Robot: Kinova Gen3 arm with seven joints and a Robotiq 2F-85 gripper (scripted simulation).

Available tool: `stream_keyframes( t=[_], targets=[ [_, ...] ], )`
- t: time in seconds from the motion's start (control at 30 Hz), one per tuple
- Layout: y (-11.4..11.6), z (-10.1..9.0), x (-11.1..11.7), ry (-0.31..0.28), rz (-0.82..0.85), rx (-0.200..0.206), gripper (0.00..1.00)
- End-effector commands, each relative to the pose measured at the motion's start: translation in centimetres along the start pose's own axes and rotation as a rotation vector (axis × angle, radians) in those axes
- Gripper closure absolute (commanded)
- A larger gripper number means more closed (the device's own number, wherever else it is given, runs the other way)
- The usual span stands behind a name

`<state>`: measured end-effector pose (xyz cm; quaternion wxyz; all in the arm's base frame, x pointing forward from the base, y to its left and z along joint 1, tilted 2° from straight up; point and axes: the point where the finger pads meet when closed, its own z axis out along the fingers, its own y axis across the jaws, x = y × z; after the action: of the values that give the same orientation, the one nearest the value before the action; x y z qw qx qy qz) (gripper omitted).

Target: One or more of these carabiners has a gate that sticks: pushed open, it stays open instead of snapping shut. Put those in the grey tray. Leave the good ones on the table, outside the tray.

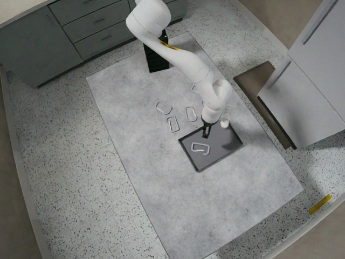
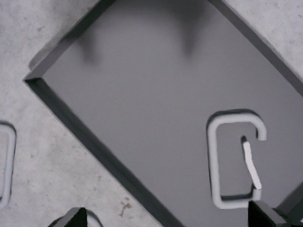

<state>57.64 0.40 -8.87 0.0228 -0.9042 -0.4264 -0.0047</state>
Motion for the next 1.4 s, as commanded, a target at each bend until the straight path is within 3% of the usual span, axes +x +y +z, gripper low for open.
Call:
stream_keyframes(
  t=[0.0,0.23,0.27,0.8,0.83,1.37],
  targets=[
    [0.6,-1.1,-0.1,0.011,0.009,-0.019,0.00],
    [0.6,-1.1,-0.1,0.011,0.009,-0.019,0.00],
    [-2.9,-4.1,-2.1,0.008,-0.002,-0.012,0.00],
    [-2.9,-4.1,-2.1,0.008,-0.002,-0.012,0.00],
    [-6.1,-7.2,-4.2,0.002,-0.015,-0.011,0.00],
    [-6.1,-7.2,-4.2,0.002,-0.015,-0.011,0.00]
  ],
)
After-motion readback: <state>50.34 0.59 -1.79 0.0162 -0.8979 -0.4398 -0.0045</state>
